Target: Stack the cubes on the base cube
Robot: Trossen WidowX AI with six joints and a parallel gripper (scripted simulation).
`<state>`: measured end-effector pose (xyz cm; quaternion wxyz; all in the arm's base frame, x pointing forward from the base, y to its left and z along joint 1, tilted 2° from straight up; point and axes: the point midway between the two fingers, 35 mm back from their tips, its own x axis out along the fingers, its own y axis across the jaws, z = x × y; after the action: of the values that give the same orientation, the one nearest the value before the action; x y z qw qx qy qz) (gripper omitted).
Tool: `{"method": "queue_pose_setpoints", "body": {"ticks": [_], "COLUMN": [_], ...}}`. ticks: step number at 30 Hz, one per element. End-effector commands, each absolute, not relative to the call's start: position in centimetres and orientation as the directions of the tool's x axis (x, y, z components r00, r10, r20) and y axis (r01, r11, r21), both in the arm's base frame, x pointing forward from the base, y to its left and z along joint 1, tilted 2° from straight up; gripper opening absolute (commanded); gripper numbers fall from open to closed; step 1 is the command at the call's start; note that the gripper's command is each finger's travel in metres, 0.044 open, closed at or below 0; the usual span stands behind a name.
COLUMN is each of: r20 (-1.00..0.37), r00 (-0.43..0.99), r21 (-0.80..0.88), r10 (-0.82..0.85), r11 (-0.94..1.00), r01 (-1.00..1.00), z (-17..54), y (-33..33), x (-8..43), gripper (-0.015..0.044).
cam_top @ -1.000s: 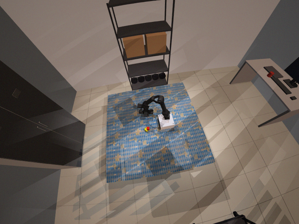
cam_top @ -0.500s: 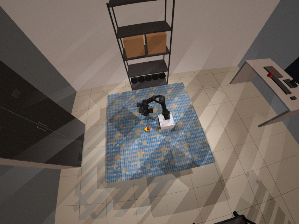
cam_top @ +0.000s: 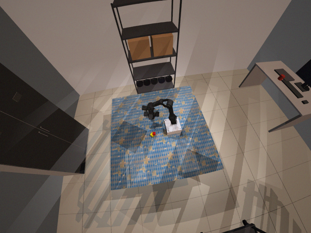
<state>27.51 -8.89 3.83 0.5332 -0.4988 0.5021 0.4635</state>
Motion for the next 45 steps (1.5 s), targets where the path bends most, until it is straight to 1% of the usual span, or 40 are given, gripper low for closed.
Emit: {"method": "queue_pose_setpoints", "body": {"ticks": [1, 22, 33, 45], "r20": [-0.997, -0.998, -0.998, -0.998], "r00": [0.075, 0.066, 0.067, 0.068], "r21": [-0.076, -0.068, -0.068, -0.063], "r10": [-0.017, -0.019, -0.015, -0.009], "r11": [0.078, 0.097, 0.299, 0.509], "r01": [-0.994, -0.993, -0.952, -0.859], "z": [5.0, 7.8, 7.8, 7.7], "y": [-9.1, -8.8, -5.8, -2.3], "x": [27.7, 27.1, 28.5, 29.7], "gripper": [0.0105, 0.0105, 0.0105, 0.0105]}}
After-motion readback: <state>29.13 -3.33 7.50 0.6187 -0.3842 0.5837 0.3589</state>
